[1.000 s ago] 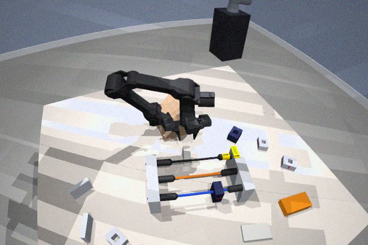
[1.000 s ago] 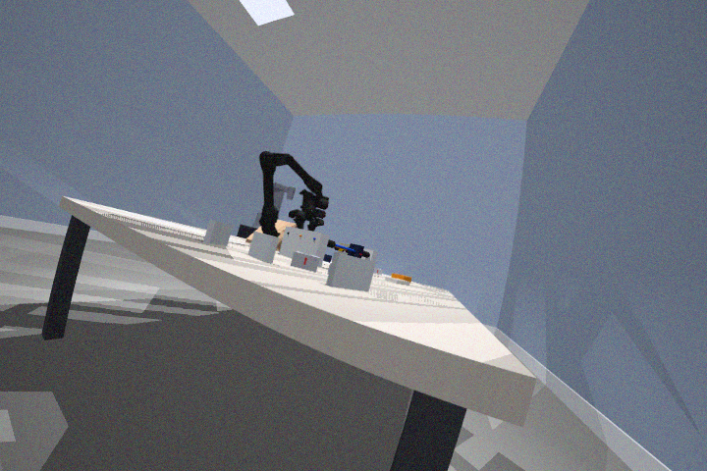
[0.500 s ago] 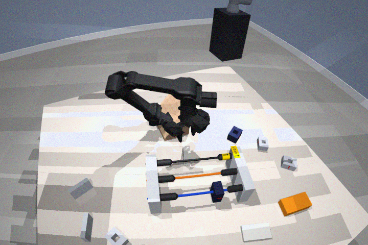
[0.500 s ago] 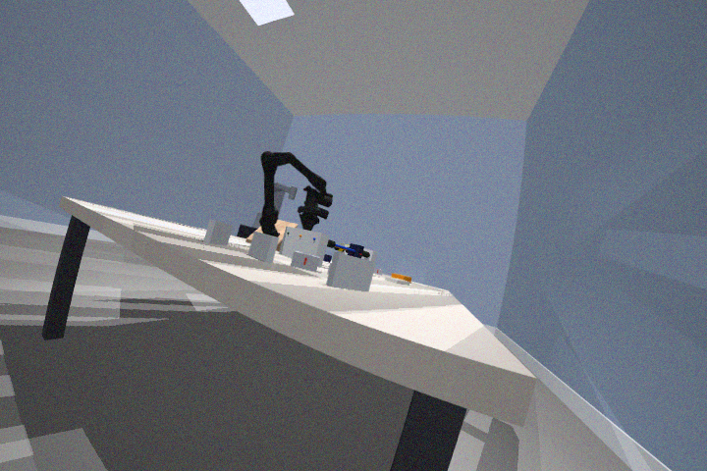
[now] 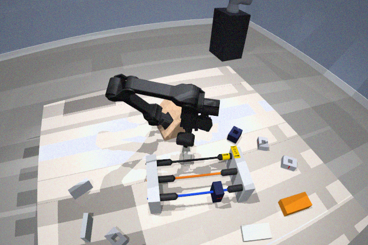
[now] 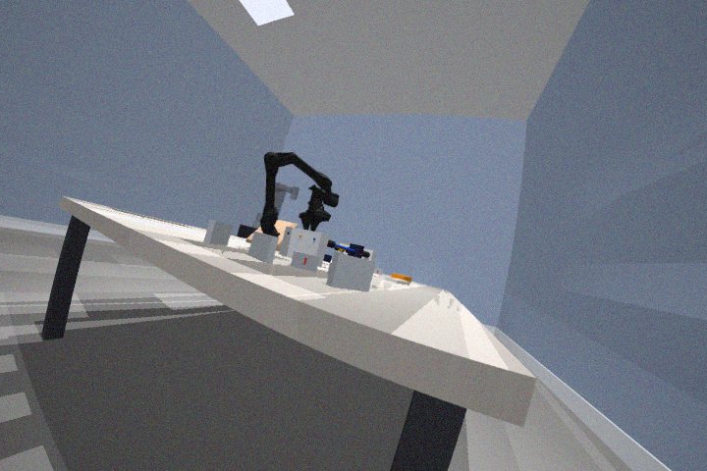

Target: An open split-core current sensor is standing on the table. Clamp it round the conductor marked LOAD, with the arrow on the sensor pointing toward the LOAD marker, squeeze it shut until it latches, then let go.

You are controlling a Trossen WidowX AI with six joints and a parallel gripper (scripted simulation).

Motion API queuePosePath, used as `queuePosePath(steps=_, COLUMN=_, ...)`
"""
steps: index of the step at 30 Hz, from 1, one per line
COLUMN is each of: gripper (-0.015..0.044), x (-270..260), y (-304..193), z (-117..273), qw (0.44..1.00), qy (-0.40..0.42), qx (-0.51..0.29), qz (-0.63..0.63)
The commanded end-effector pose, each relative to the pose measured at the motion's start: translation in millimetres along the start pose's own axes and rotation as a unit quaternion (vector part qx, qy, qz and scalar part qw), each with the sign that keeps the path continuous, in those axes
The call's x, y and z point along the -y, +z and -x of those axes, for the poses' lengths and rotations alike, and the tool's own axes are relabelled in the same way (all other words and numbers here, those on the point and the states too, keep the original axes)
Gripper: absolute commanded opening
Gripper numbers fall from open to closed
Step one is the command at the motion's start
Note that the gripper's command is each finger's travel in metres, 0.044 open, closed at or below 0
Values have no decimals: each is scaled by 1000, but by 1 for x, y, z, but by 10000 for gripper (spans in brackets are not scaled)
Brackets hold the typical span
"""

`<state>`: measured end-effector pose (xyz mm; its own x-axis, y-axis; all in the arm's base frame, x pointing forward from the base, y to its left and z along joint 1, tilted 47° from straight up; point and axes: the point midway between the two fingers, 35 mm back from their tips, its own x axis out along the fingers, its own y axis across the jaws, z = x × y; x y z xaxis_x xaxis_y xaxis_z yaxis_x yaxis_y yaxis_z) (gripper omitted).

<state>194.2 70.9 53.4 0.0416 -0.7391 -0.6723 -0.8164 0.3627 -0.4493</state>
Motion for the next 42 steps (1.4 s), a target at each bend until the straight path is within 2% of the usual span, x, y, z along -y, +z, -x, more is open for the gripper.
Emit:
queuePosePath(steps=1, gripper=320, x=10, y=4, z=1, qw=985, qy=33, qx=-1, qz=168)
queuePosePath(steps=42, gripper=320, x=7, y=2, z=-60, qw=985, qy=32, qx=-2, qz=168)
